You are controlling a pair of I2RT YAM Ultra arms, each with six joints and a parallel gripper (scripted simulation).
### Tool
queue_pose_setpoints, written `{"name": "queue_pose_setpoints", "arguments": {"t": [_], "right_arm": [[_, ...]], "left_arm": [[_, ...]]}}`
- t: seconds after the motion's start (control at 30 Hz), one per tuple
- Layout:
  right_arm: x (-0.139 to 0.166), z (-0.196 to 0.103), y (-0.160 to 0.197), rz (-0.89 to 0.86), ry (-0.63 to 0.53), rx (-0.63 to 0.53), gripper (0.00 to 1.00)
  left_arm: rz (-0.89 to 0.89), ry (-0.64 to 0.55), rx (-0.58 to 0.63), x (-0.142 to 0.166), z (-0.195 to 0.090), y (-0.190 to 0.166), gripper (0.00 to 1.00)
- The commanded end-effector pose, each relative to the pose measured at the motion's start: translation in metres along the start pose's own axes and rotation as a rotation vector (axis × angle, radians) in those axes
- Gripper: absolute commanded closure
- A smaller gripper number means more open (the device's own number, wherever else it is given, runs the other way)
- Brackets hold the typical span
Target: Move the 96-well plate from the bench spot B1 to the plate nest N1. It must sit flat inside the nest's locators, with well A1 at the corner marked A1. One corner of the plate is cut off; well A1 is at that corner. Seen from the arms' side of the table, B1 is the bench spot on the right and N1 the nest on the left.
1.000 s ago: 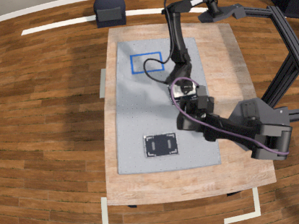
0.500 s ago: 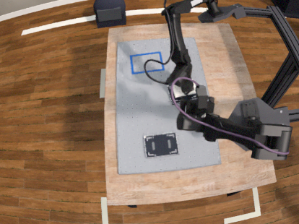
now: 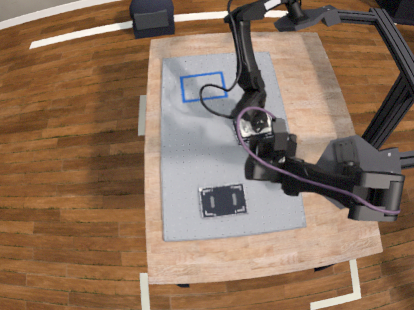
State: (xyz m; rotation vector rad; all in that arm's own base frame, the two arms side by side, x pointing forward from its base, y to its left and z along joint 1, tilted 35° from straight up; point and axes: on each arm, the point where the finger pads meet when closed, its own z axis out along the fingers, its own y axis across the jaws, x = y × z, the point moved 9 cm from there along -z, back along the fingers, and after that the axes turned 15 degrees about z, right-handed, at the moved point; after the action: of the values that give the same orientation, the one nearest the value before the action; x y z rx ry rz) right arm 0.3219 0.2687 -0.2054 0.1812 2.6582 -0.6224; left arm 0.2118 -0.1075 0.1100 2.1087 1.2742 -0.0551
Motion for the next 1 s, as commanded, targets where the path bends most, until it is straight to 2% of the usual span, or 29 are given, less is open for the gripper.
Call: {"name": "queue_pose_setpoints", "arguments": {"t": [0.0,0.33,0.73,0.87,0.97], "right_arm": [[-0.007,-0.006,0.007,0.010,-0.023,-0.017,0.21],[-0.006,0.001,0.008,0.007,-0.014,-0.011,0.21],[-0.007,0.028,0.005,0.021,-0.017,-0.008,0.21],[-0.007,0.028,0.005,0.029,-0.016,-0.007,0.21],[-0.007,0.006,0.009,0.017,-0.006,-0.007,0.21]], "left_arm": [[0.005,-0.020,0.003,-0.003,-0.003,-0.006,0.00],[0.005,-0.020,0.003,-0.003,-0.003,-0.006,0.00],[0.005,-0.020,0.003,-0.003,-0.003,-0.006,0.00],[0.005,-0.020,0.003,-0.003,-0.003,-0.006,0.00],[0.005,-0.020,0.003,-0.003,-0.003,-0.006,0.00]]}}
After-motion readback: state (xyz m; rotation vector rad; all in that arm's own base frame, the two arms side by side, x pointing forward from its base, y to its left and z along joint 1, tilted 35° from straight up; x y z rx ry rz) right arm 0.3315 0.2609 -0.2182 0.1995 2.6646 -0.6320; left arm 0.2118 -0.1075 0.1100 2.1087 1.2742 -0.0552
